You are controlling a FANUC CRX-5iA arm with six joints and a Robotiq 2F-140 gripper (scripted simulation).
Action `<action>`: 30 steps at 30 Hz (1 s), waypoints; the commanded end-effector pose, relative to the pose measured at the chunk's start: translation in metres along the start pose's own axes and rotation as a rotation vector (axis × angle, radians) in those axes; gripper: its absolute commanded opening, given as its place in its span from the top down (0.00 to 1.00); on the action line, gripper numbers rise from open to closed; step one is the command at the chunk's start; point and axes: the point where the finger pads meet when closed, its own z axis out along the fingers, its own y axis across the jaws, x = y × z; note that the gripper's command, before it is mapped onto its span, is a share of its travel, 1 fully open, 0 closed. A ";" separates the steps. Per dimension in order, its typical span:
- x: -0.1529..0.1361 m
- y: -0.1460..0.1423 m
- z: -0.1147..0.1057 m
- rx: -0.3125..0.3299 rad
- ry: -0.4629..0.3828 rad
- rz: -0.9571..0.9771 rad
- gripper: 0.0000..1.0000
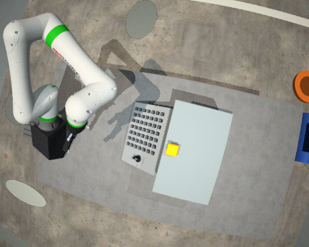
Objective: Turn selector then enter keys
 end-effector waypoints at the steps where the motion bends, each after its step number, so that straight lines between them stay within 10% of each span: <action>1: -0.014 0.023 0.012 -0.090 -0.064 0.126 0.00; 30: -0.111 0.134 0.010 -0.657 -0.283 0.826 0.00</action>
